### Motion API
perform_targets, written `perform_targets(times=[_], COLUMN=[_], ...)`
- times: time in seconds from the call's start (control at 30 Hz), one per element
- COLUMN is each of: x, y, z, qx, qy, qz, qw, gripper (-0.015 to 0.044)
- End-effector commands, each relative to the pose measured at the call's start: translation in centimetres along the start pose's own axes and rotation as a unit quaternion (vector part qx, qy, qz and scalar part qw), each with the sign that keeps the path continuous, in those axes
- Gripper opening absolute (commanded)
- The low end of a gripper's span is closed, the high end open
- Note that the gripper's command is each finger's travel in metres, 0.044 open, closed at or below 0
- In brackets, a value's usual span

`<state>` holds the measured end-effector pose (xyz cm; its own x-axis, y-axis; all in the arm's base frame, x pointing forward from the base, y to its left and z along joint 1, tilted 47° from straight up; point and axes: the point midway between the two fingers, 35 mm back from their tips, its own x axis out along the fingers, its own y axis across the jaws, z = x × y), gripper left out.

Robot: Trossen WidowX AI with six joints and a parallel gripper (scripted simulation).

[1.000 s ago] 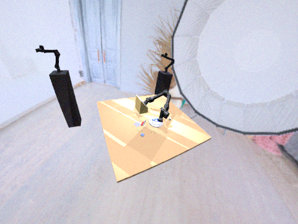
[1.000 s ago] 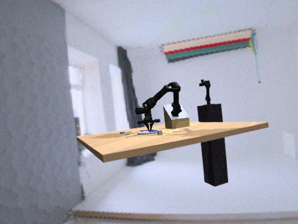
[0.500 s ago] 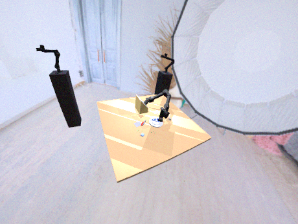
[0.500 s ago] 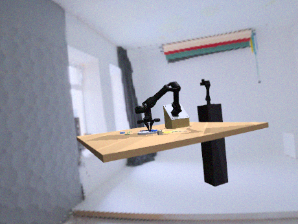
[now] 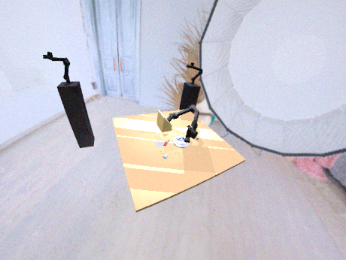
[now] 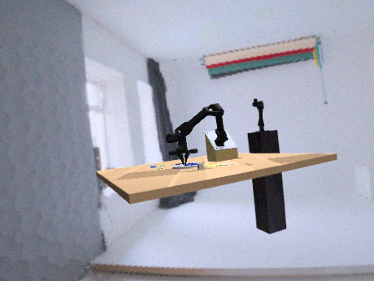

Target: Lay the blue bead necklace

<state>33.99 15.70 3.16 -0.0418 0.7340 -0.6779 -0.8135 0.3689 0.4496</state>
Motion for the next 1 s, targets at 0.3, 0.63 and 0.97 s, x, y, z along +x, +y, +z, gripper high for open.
perform_targets(times=[0.3, 0.63, 0.97], x=[0.38, 0.35, -0.07], y=[-0.14, -0.14, -0.1], z=[0.21, 0.2, 0.13], qx=[-0.003, -0.003, -0.001], qy=[-0.003, -0.002, 0.001], qz=[-0.002, -0.002, -0.001], qw=[1.0, 1.0, 1.0], gripper=[0.0079, 0.0341, 0.044])
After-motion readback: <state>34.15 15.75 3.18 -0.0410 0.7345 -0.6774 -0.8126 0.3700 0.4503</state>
